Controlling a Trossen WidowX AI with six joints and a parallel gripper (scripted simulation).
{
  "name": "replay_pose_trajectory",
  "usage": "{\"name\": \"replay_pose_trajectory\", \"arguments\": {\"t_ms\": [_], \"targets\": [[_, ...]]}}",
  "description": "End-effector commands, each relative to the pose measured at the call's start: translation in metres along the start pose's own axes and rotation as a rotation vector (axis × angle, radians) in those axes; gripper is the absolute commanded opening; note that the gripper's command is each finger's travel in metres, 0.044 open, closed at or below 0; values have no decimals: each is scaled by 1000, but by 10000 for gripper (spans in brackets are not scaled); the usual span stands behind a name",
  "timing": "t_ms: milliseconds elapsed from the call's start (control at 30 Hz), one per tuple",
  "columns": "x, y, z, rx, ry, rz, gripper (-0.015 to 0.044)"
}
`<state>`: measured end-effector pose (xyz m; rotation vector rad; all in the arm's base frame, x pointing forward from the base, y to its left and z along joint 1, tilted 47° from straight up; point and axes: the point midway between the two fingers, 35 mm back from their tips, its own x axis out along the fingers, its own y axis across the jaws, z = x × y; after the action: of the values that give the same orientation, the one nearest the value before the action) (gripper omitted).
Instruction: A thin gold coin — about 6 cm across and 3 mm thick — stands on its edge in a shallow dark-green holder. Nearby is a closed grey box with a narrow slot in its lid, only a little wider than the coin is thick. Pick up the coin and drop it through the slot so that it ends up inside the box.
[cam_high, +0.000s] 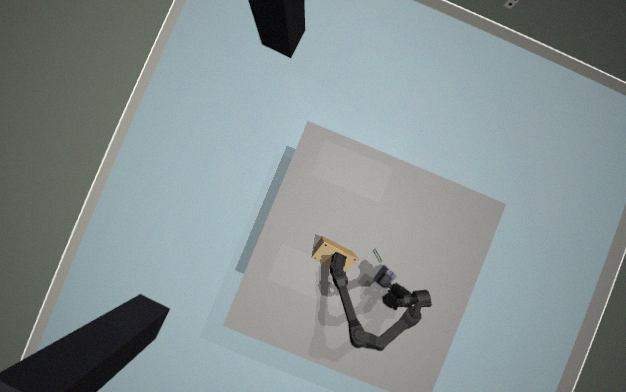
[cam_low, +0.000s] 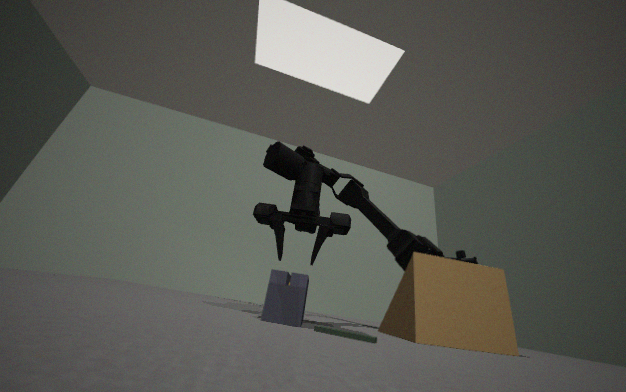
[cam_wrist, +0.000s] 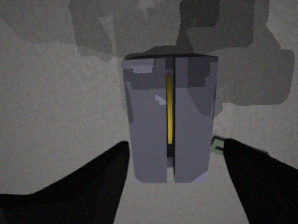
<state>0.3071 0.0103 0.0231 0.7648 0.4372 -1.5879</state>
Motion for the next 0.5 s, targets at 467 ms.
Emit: {"name": "replay_pose_trajectory", "arguments": {"t_ms": [467], "targets": [[-50, -3, 2, 0, -2, 0, 440]]}}
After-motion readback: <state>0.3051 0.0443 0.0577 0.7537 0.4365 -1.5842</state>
